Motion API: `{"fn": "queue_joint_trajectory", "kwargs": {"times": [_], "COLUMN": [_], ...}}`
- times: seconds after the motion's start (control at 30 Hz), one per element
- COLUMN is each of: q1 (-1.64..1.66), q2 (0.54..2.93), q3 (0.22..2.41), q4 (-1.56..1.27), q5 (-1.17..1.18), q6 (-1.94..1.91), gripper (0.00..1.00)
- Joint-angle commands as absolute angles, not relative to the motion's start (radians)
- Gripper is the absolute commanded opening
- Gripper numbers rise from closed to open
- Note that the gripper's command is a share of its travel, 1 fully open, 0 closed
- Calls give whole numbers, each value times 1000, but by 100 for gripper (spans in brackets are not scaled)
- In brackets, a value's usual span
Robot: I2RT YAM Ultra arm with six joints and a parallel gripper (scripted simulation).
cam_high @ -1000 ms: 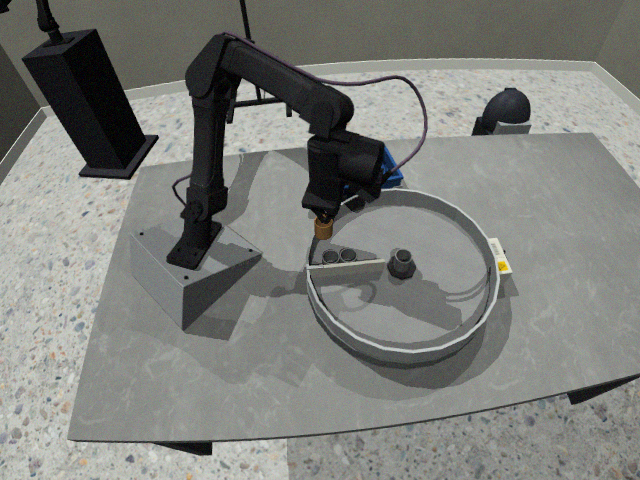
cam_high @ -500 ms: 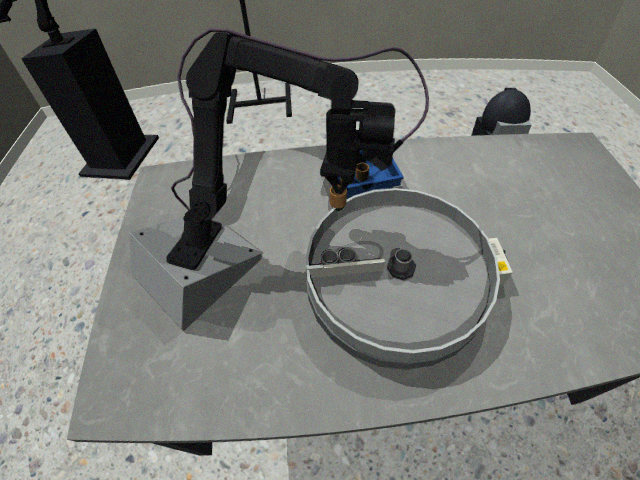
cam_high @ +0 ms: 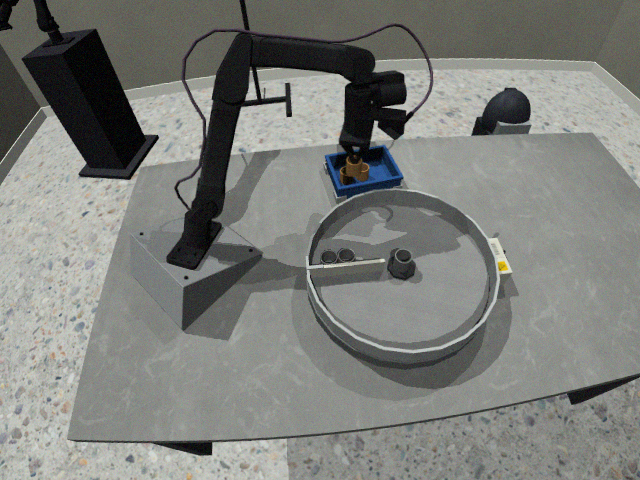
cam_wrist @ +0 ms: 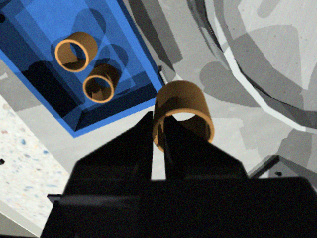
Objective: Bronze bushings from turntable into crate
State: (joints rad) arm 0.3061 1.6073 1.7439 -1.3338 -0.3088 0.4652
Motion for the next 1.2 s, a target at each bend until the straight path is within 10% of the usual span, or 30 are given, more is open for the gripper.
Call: {"fn": "queue_joint_trajectory", "kwargs": {"times": [0.0, 1.17], "q1": [344, 465], "q2": [1639, 1816], "q3": [1847, 2181], "q4": [-1376, -1509], "q5": [-256, -199], "q6": [572, 694], "gripper": [0, 0]}}
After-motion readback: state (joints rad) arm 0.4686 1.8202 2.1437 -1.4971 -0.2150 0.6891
